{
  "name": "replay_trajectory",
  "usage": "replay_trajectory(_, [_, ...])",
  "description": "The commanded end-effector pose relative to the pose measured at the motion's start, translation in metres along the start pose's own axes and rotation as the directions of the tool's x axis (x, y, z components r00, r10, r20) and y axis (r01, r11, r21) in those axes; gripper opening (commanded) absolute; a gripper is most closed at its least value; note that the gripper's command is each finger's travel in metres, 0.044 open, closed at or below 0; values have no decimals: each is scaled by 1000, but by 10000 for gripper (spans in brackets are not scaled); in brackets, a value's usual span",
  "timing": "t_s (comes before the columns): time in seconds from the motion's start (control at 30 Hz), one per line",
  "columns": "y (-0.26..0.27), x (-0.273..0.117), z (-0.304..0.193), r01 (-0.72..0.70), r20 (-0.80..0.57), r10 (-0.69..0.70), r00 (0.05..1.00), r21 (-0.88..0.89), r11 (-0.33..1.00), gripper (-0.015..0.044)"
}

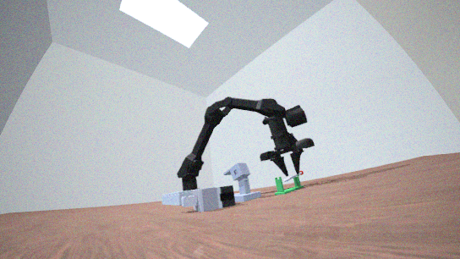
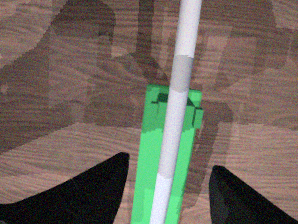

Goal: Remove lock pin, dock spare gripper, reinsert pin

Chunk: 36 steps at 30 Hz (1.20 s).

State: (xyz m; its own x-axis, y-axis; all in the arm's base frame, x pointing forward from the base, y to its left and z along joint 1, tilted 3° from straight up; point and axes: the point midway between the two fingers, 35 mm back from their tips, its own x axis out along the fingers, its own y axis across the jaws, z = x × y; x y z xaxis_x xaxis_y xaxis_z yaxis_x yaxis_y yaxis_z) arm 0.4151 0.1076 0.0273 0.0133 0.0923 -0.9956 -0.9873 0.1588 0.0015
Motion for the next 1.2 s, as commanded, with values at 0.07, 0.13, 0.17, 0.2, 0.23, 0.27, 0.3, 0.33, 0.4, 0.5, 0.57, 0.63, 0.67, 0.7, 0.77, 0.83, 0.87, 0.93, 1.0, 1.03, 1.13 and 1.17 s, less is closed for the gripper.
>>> replay_trajectory(0.07, [1, 11, -2, -5, -6, 5, 1000, -6, 1000, 180])
replay_trajectory(0.13, [1, 15, -3, -5, -6, 5, 1000, -6, 1000, 180])
replay_trajectory(0.17, [1, 16, -3, -5, -6, 5, 1000, -6, 1000, 180])
replay_trajectory(0.2, [1, 18, -3, -5, -6, 5, 1000, -6, 1000, 180])
replay_trajectory(0.23, [1, 19, -3, -5, -6, 5, 1000, -6, 1000, 180])
replay_trajectory(0.27, [1, 21, -3, -5, -6, 5, 1000, -6, 1000, 180])
replay_trajectory(0.3, [1, 23, -4, -5, -6, 5, 1000, -6, 1000, 180])
replay_trajectory(0.33, [1, 24, -4, -5, -6, 5, 1000, -6, 1000, 180])
replay_trajectory(0.4, [1, 27, -4, -5, -6, 5, 1000, -6, 1000, 180])
replay_trajectory(0.5, [1, 28, -4, -5, -6, 5, 1000, -6, 1000, 180])
replay_trajectory(0.57, [1, 28, -4, -5, -6, 5, 1000, -6, 1000, 180])
replay_trajectory(0.63, [1, 28, -4, -5, -6, 5, 1000, -6, 1000, 127])
replay_trajectory(0.67, [1, 28, -4, -5, -6, 5, 1000, -6, 1000, 101])
replay_trajectory(0.7, [1, 28, -4, -5, -6, 5, 1000, -6, 1000, 75])
replay_trajectory(0.77, [1, 28, -4, -5, -6, 5, 1000, -6, 1000, 23])
replay_trajectory(0.83, [1, 28, -4, -5, -6, 5, 1000, -6, 1000, 9])
replay_trajectory(0.87, [1, 28, -4, -5, -6, 5, 1000, -6, 1000, 3])
replay_trajectory(0.93, [1, 28, -4, -5, -6, 5, 1000, -6, 1000, 0])
replay_trajectory(1.0, [1, 28, -4, -5, -6, 5, 1000, -6, 1000, 0])
replay_trajectory(1.03, [1, 28, -4, -5, -6, 5, 1000, -6, 1000, 0])
replay_trajectory(1.13, [1, 25, -4, -5, -5, 5, 1000, -4, 1000, 0])
replay_trajectory(1.17, [1, 24, -4, -6, -5, 5, 1000, -3, 1000, 0])
